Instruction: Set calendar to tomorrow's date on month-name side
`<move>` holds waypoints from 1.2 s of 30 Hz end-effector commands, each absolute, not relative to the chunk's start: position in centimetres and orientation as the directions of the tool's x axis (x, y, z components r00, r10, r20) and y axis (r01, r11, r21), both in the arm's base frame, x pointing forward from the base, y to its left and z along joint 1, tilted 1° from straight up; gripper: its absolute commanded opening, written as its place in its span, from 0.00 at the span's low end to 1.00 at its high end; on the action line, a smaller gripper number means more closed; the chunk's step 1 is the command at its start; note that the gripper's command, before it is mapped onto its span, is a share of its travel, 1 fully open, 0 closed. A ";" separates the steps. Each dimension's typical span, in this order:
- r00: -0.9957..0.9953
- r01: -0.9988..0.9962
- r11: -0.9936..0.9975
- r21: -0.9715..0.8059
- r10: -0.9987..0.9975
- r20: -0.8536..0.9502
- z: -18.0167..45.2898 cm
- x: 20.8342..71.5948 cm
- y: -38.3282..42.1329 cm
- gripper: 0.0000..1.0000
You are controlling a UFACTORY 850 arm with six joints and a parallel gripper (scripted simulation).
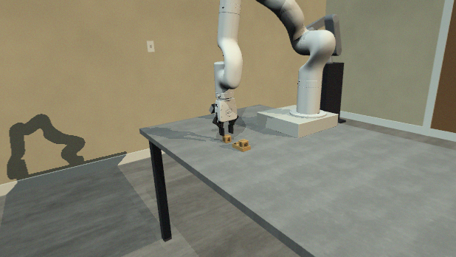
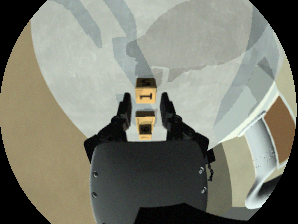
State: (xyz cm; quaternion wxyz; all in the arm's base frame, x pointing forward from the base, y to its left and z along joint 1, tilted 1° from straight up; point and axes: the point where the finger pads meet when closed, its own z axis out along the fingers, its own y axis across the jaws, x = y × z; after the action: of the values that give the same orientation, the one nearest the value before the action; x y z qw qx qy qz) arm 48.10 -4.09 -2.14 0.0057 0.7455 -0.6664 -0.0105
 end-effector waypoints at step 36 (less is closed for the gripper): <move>0.112 -0.994 -0.112 0.021 -0.994 -0.008 -2.4 48.2 -4.1 0.49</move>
State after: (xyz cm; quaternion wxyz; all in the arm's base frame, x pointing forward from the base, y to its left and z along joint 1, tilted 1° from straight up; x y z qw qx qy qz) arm 48.10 -4.09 -2.28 0.0057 0.7455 -0.6664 -0.0104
